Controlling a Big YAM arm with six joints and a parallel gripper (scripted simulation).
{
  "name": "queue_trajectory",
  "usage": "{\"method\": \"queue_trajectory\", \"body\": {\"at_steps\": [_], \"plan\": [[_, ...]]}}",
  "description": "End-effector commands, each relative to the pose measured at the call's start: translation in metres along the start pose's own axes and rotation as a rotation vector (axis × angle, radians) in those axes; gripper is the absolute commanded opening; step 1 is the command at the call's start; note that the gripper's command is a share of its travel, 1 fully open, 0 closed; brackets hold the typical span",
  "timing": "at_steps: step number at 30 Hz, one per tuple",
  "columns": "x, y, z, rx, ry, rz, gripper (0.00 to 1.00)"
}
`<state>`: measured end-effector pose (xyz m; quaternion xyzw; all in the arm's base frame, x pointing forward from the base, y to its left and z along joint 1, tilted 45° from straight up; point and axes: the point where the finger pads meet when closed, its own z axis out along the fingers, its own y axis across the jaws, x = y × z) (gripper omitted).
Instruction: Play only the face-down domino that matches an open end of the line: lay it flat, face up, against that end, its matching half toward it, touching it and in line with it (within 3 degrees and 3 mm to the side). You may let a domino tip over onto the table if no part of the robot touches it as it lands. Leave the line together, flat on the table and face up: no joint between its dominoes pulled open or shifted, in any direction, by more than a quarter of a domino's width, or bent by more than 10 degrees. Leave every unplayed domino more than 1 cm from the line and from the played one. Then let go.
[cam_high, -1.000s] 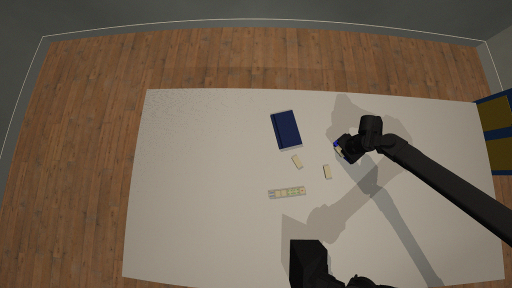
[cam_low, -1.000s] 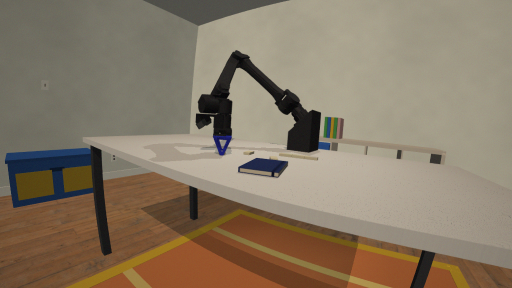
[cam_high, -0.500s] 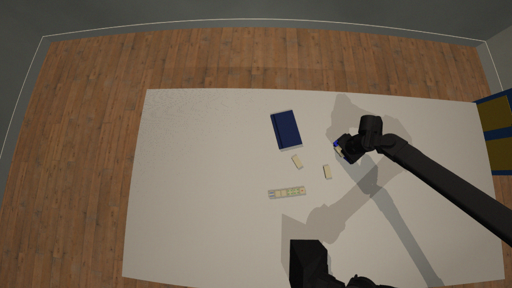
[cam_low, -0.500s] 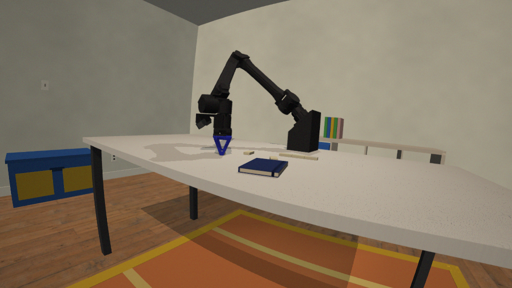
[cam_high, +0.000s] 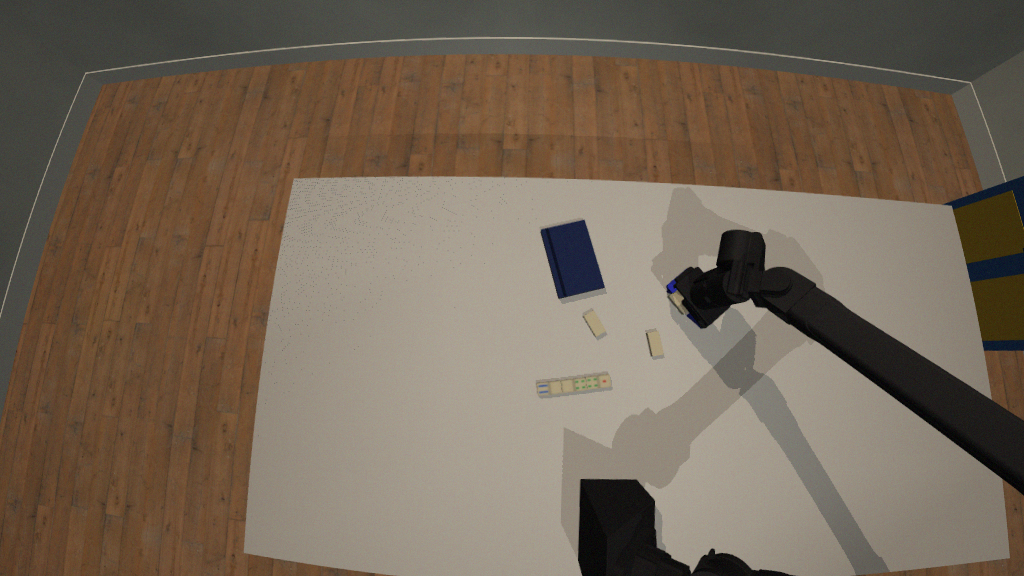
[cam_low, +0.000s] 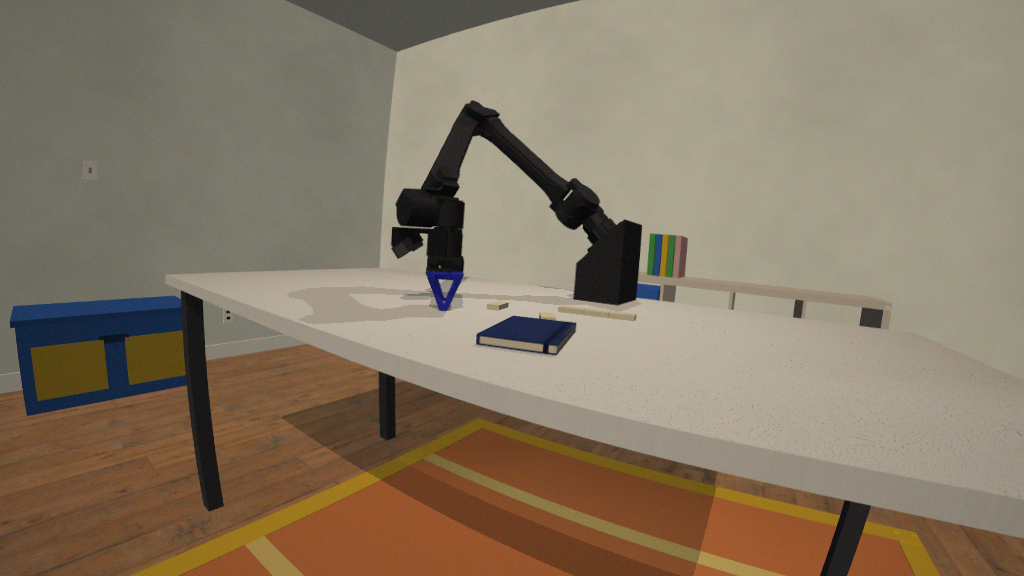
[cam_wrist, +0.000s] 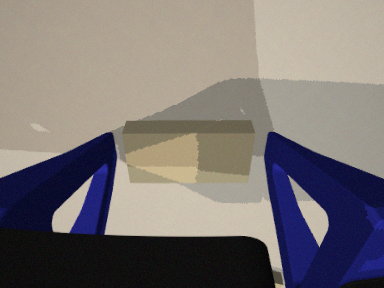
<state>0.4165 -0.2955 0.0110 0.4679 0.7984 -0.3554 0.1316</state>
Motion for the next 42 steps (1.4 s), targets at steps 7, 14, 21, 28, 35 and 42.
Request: {"method": "queue_trajectory", "body": {"at_steps": [7, 14, 21, 28, 35, 42], "plan": [[0.011, 0.001, -0.002, 0.002, 0.011, -0.035, 0.70], [0.015, 0.000, -0.002, 0.003, 0.015, -0.044, 0.70], [0.007, 0.001, -0.003, 0.000, 0.005, -0.023, 0.70], [0.015, 0.001, -0.003, 0.003, 0.015, -0.046, 0.70], [0.002, 0.001, -0.003, -0.003, -0.001, -0.009, 0.70], [0.014, 0.001, -0.003, 0.002, 0.013, -0.043, 0.70]]}}
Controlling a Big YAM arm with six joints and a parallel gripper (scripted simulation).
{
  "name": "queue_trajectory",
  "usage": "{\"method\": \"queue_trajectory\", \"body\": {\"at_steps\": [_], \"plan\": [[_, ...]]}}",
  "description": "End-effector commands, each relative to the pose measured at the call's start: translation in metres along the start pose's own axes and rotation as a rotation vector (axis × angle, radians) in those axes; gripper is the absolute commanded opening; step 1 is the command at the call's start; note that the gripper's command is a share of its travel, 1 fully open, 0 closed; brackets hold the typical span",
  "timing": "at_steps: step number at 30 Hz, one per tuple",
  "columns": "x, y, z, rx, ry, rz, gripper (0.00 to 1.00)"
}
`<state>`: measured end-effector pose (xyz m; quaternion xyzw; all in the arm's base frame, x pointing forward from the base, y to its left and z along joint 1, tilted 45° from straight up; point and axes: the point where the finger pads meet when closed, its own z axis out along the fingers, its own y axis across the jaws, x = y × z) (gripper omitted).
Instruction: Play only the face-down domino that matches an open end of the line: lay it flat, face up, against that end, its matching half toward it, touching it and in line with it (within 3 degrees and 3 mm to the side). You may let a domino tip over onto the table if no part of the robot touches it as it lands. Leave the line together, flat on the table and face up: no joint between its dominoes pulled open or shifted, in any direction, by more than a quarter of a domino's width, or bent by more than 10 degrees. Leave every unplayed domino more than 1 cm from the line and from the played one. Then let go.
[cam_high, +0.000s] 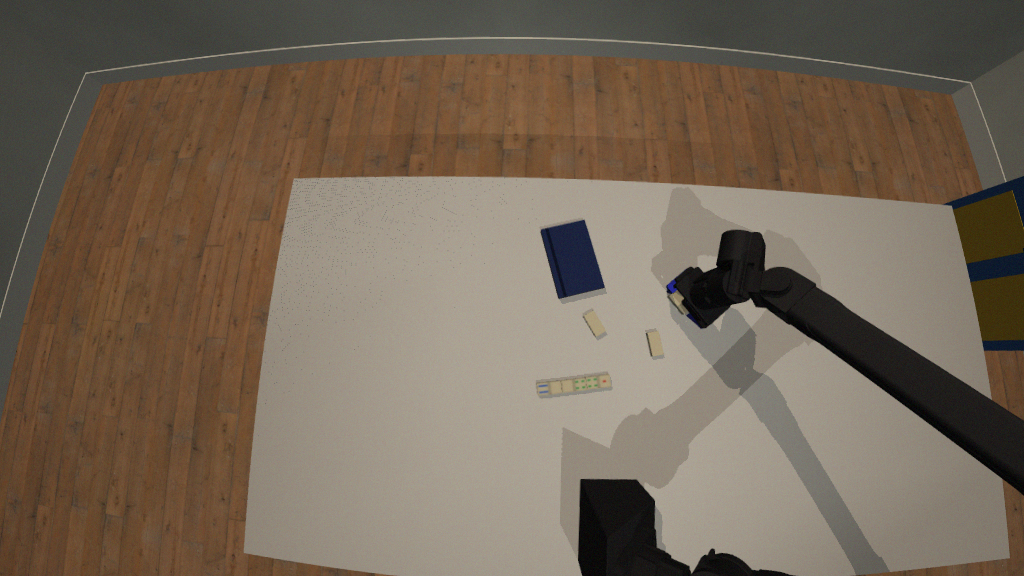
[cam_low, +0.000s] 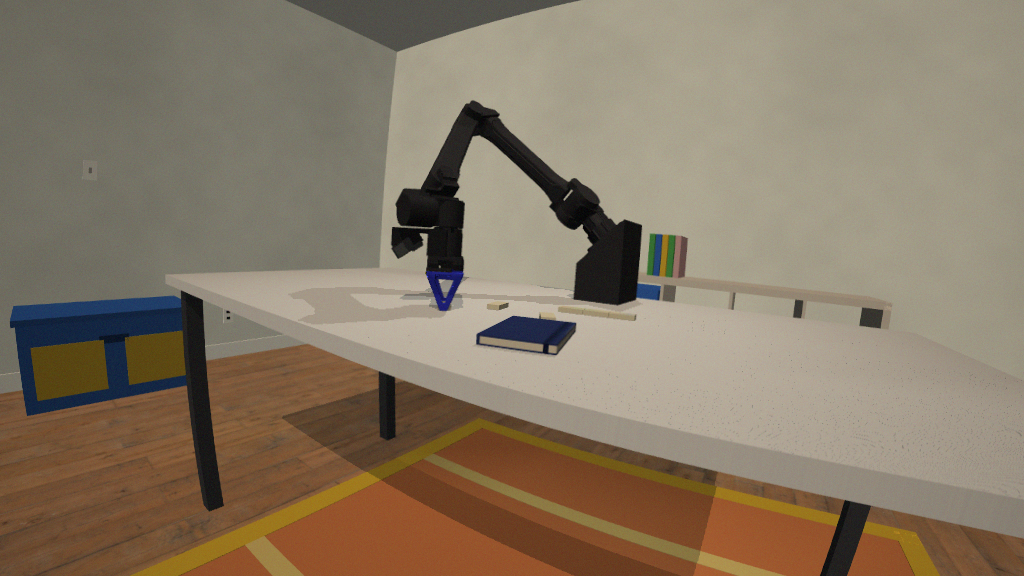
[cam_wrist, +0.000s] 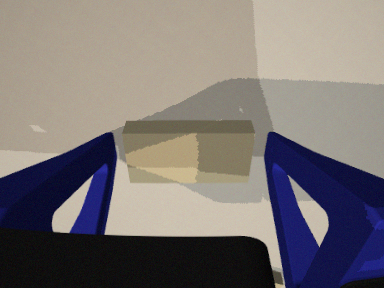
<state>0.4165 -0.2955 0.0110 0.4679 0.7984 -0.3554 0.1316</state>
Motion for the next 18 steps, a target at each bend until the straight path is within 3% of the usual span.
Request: {"method": "queue_trajectory", "body": {"at_steps": [1, 8, 9, 18], "plan": [[0.016, 0.001, -0.003, 0.003, 0.015, -0.048, 0.70], [0.016, 0.001, -0.003, 0.003, 0.015, -0.048, 0.70], [0.000, 0.001, -0.003, -0.004, -0.003, -0.004, 0.70], [0.016, 0.002, -0.004, 0.003, 0.016, -0.050, 0.70]]}}
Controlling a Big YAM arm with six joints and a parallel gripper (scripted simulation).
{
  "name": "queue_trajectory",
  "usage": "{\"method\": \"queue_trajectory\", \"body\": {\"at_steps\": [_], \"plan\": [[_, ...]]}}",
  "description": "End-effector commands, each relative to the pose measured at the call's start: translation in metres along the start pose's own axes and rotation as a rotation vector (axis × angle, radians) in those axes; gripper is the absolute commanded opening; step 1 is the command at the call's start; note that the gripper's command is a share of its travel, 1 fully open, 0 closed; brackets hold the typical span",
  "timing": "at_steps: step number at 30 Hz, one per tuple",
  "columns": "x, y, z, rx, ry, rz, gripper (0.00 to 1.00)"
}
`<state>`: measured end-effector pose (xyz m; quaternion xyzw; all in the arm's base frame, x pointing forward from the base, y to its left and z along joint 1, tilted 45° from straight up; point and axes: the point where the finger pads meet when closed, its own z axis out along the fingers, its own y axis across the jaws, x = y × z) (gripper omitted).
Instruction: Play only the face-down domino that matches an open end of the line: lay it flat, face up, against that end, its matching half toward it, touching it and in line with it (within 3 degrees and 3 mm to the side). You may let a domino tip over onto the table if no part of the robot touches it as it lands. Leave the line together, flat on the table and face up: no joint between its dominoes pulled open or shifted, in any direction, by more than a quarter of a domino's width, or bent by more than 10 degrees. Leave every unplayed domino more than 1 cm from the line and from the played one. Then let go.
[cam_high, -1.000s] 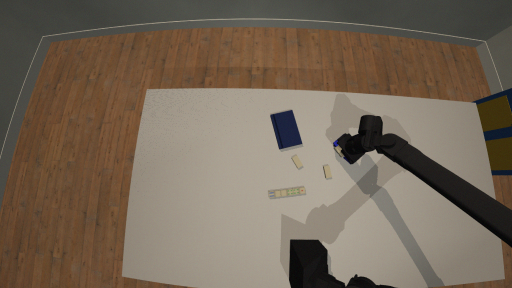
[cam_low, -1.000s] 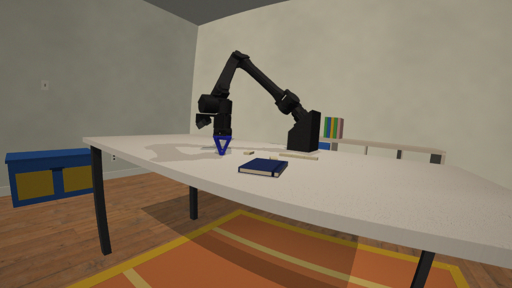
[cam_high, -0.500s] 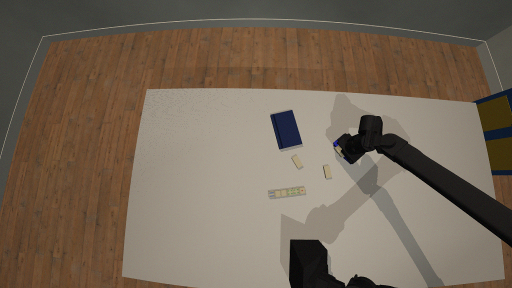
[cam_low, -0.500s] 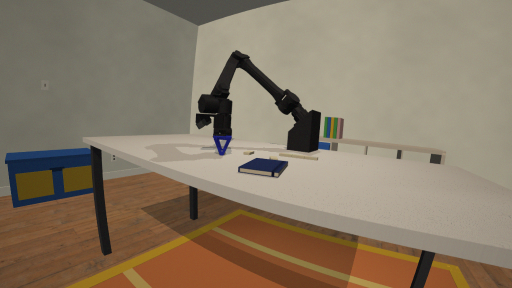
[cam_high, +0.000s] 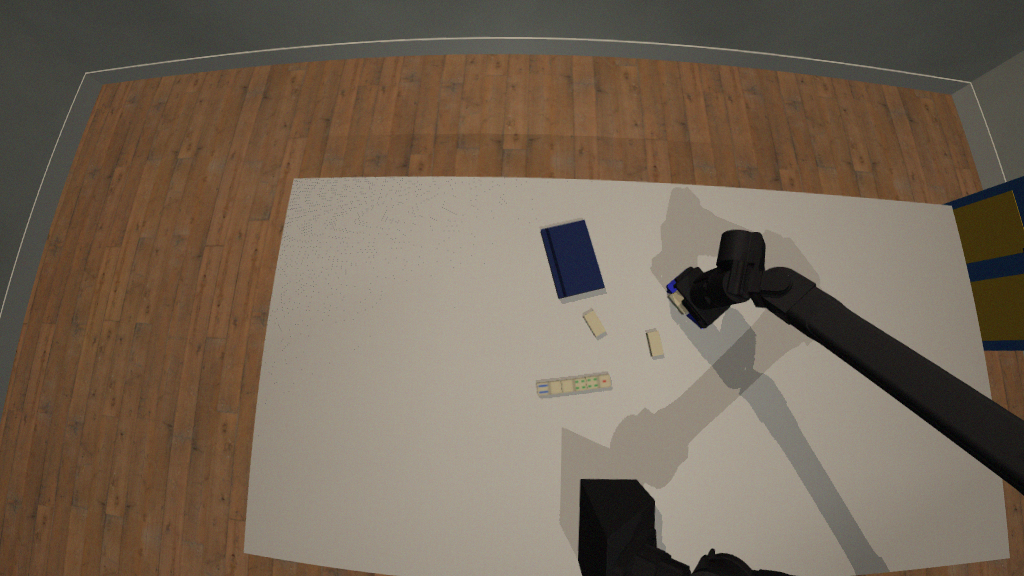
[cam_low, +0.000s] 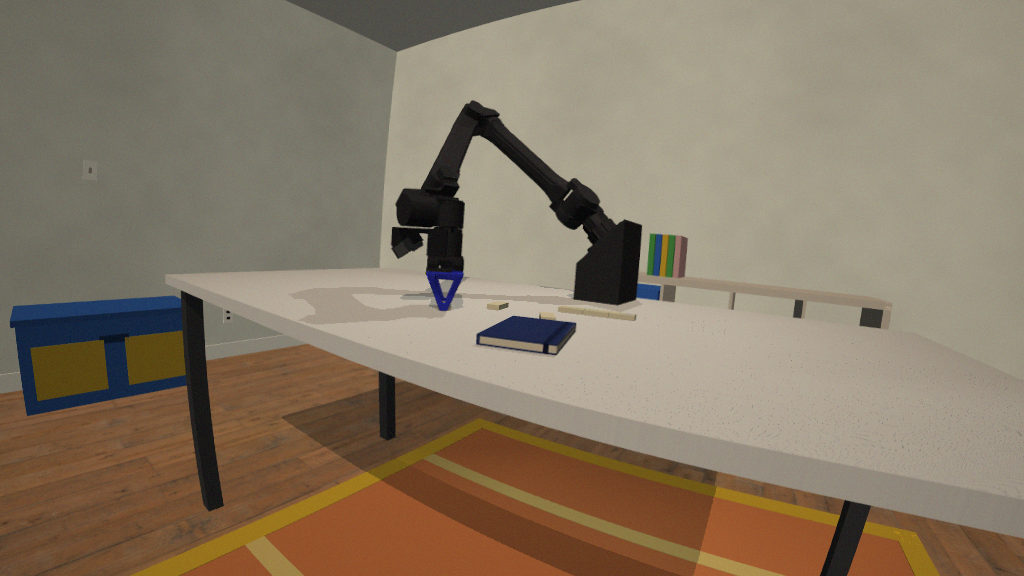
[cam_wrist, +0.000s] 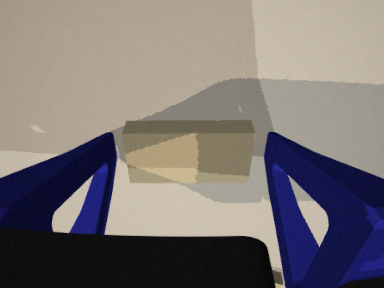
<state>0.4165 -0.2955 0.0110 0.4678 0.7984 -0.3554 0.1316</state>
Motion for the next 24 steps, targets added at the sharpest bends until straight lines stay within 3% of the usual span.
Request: {"method": "queue_trajectory", "body": {"at_steps": [1, 7, 8, 24], "plan": [[0.016, 0.002, -0.004, 0.003, 0.016, -0.050, 0.70], [0.016, 0.002, -0.004, 0.003, 0.016, -0.050, 0.70], [0.000, 0.001, -0.003, -0.004, -0.003, -0.005, 0.70], [0.017, 0.002, -0.005, 0.003, 0.016, -0.052, 0.70]]}}
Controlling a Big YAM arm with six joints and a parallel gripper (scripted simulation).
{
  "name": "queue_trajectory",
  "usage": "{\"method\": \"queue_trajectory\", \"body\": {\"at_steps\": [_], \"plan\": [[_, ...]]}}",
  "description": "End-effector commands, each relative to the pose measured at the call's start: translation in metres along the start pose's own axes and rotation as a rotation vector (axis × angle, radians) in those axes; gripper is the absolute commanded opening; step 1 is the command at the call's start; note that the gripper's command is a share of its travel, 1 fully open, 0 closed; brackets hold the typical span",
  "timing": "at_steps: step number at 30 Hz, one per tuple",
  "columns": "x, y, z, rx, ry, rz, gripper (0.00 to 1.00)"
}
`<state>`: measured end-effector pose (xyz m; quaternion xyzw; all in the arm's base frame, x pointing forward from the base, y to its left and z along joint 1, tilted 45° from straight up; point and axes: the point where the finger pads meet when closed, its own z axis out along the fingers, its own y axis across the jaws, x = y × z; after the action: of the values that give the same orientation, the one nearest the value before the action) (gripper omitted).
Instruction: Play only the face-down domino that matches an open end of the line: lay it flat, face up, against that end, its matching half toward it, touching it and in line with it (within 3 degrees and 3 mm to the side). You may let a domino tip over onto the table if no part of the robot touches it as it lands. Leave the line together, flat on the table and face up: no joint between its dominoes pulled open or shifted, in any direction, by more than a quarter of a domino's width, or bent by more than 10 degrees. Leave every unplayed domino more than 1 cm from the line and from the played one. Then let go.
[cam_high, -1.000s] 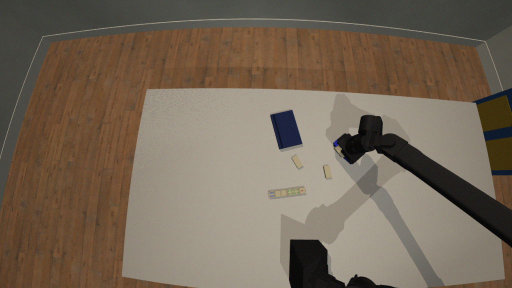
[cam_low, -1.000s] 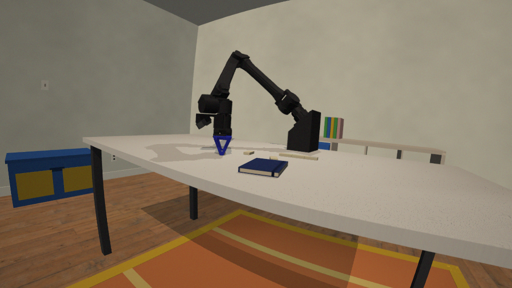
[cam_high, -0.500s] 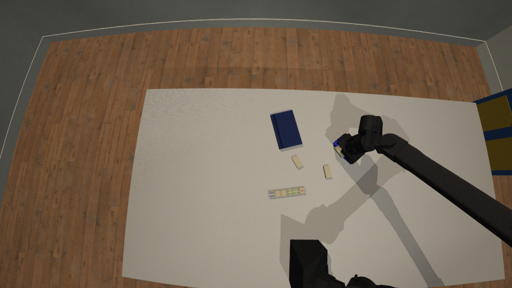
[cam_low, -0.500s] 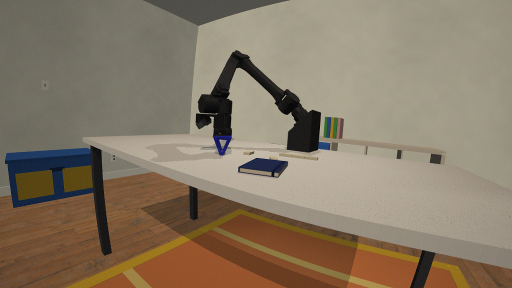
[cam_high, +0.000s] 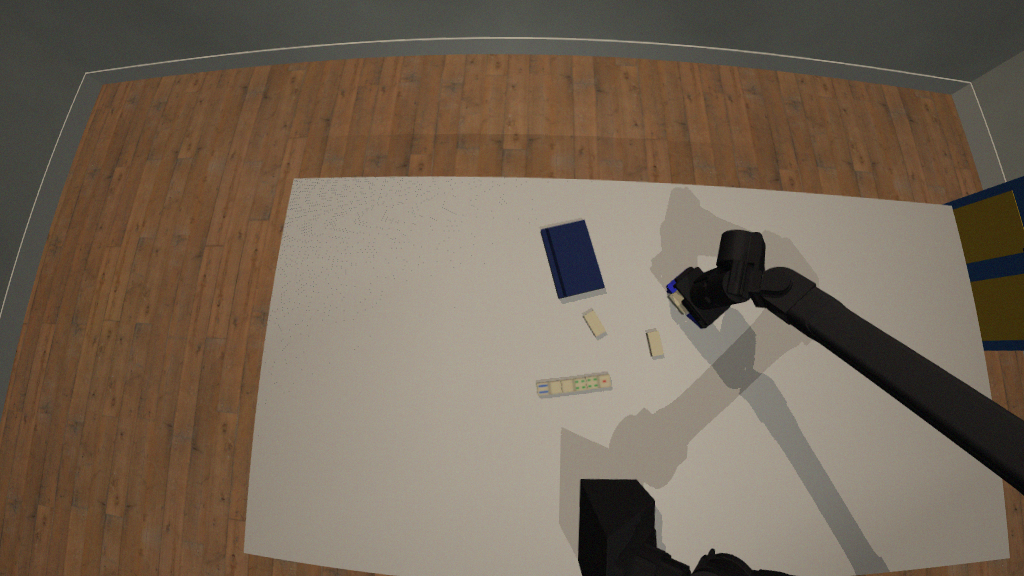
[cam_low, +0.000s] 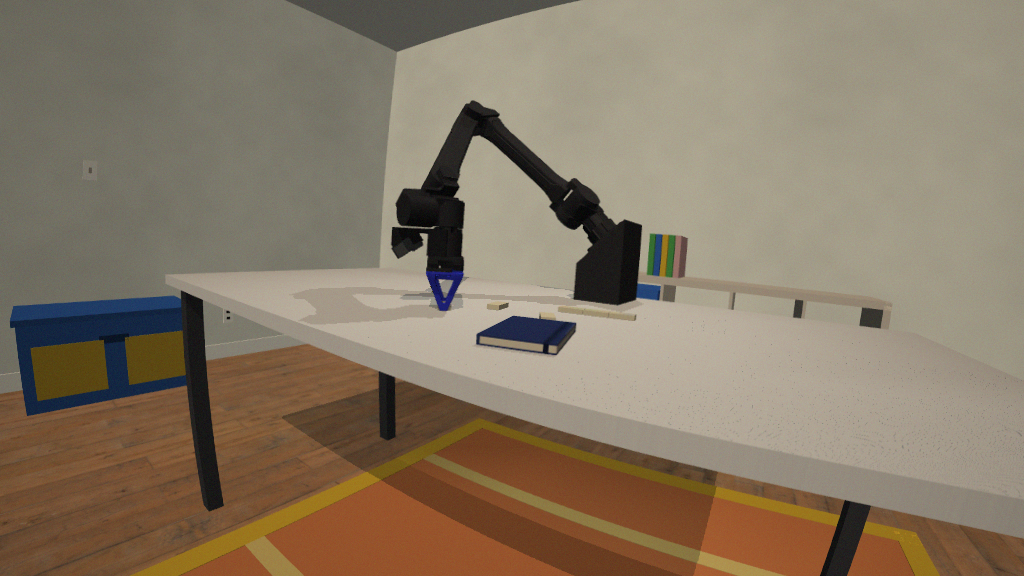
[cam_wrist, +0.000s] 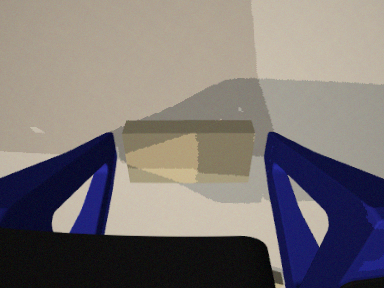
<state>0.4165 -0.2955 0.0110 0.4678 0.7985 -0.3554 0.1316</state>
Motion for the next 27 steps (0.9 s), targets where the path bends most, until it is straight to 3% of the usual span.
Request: {"method": "queue_trajectory", "body": {"at_steps": [1, 10, 17, 18, 27], "plan": [[0.000, 0.001, -0.003, -0.004, -0.003, -0.005, 0.70], [0.017, 0.002, -0.006, 0.003, 0.016, -0.054, 0.70], [0.017, 0.002, -0.006, 0.003, 0.016, -0.054, 0.70], [0.000, 0.002, -0.003, -0.004, -0.003, -0.005, 0.70], [0.017, 0.003, -0.006, 0.002, 0.016, -0.056, 0.70]]}}
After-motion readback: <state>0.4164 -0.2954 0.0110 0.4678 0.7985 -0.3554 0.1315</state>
